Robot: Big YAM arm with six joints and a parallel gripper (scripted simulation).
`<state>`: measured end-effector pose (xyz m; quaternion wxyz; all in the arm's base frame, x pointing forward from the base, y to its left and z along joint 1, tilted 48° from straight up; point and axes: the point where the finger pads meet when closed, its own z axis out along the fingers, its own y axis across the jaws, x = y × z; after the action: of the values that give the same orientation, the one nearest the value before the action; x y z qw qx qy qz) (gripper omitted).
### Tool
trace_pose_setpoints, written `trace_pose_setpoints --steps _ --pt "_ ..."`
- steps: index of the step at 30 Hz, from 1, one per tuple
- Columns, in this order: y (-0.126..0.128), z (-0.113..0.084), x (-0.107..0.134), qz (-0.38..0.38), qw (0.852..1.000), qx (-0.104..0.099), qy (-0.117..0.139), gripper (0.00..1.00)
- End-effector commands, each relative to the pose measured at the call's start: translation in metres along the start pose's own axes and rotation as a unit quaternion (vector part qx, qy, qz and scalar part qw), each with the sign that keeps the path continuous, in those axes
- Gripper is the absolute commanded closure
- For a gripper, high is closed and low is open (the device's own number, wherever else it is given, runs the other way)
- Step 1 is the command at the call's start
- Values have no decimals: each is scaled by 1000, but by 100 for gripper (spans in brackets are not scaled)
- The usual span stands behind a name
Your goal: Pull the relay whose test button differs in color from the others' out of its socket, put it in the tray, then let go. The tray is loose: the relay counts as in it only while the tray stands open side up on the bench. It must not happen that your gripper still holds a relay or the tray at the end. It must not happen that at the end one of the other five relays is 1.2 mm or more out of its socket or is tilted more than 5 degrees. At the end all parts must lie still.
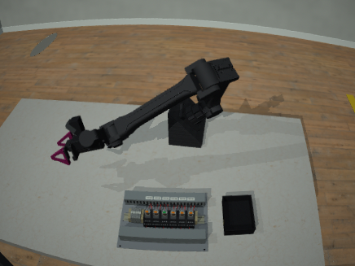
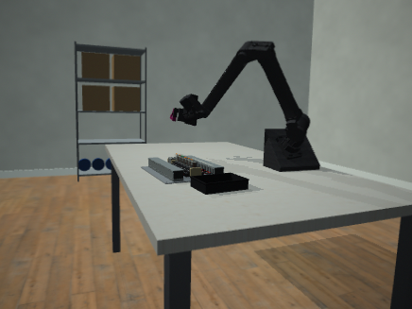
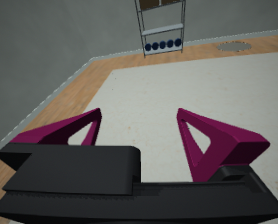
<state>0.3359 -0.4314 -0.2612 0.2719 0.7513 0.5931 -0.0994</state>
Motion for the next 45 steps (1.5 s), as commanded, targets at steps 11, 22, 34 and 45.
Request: trace_pose_setpoints --steps 11,22,34,45 --pt "3 0 -6 3 1000 -3 -4 0" --pt "16 1 -19 8 1000 -15 -16 41" --pt "16 1 -19 8 1000 -15 -16 41" --pt "16 1 -19 8 1000 -15 -16 41"
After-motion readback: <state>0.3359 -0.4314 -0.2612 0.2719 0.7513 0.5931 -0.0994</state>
